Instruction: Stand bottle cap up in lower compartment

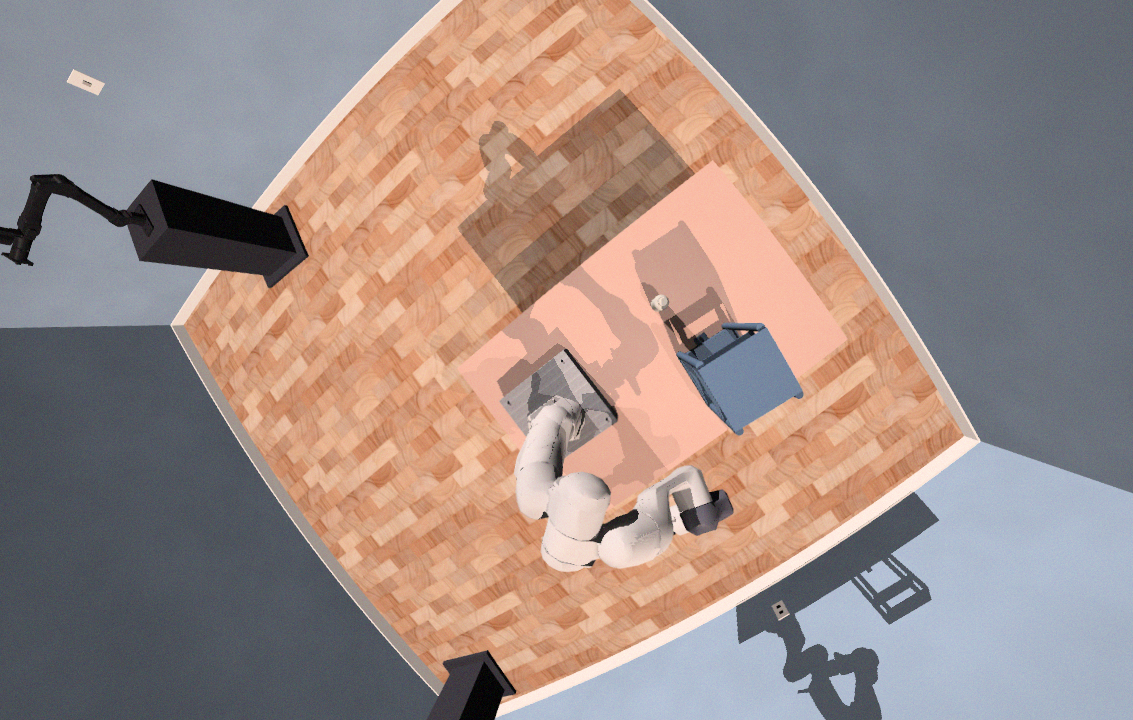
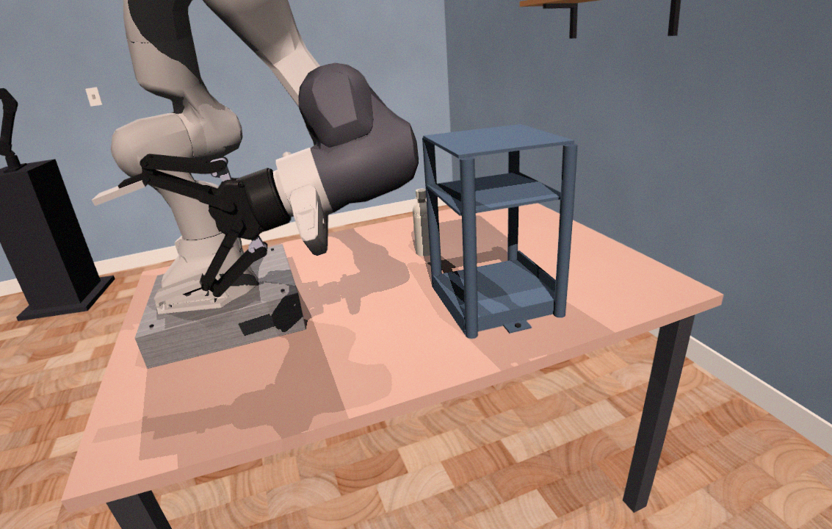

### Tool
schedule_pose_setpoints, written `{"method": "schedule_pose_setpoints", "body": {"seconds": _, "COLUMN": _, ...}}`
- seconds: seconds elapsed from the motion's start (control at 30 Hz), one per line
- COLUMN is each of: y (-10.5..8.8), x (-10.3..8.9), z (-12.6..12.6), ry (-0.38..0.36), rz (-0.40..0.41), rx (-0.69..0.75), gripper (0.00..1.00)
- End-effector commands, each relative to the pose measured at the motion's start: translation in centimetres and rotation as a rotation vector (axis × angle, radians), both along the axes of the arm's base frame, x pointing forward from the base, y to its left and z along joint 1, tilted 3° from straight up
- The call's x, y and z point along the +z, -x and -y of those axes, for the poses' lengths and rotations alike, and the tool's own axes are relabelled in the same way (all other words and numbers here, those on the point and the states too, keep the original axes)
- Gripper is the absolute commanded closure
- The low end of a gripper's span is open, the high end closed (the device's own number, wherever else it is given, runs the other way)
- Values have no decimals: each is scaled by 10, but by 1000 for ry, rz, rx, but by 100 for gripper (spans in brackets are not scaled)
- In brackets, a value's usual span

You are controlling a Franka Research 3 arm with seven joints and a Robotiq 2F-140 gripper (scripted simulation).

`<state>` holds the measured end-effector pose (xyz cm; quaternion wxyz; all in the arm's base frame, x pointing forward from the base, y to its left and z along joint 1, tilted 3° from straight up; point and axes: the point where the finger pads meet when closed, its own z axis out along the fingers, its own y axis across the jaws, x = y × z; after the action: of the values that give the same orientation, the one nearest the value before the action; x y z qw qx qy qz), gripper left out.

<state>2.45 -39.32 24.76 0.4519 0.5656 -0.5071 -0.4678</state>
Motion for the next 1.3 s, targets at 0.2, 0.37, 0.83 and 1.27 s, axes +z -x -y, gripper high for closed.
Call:
{"method": "schedule_pose_setpoints", "body": {"seconds": 0.2, "y": 0, "x": 0, "z": 0, "ry": 0, "rz": 0, "rx": 0, "gripper": 0}}
{"method": "schedule_pose_setpoints", "body": {"seconds": 0.37, "y": 0, "x": 0, "z": 0, "ry": 0, "rz": 0, "rx": 0, "gripper": 0}}
{"method": "schedule_pose_setpoints", "body": {"seconds": 0.83, "y": -4, "x": 75, "z": 2, "ry": 0, "rz": 0, "rx": 0, "gripper": 0}}
{"method": "schedule_pose_setpoints", "body": {"seconds": 1.27, "y": -4, "x": 75, "z": 2, "ry": 0, "rz": 0, "rx": 0, "gripper": 0}}
